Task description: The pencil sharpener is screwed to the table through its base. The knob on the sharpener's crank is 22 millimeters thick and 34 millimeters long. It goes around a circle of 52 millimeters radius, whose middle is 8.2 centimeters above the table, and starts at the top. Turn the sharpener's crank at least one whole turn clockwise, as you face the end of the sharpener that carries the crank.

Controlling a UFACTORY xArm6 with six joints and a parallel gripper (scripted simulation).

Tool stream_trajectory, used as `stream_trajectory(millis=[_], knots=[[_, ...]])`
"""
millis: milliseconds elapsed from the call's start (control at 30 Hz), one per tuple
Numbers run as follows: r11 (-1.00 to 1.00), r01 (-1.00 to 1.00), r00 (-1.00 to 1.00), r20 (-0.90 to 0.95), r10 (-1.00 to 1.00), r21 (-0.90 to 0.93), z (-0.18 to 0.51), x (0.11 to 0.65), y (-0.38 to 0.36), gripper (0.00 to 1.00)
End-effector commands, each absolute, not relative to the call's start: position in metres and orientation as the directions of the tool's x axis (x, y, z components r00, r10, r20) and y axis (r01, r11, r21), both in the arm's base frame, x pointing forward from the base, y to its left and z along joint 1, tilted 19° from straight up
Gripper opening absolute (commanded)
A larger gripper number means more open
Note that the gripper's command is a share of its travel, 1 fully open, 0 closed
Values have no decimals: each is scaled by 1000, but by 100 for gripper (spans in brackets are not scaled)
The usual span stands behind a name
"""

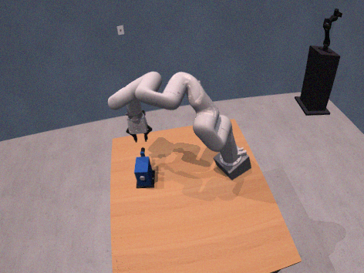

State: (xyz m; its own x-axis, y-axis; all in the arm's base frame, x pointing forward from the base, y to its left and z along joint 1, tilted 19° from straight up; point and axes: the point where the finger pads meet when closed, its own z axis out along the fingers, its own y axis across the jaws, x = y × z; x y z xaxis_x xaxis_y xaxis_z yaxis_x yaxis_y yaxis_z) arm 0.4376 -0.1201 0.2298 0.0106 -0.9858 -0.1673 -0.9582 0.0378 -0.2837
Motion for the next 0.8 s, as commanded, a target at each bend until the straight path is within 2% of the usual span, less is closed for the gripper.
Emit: stream_trajectory(millis=[0, 767], knots=[[38, -957, 11, -166, -986, -287, 226, 440, -120, 54], [38, -957, 11, -166, -986, -287, 199, 448, -115, 54]])
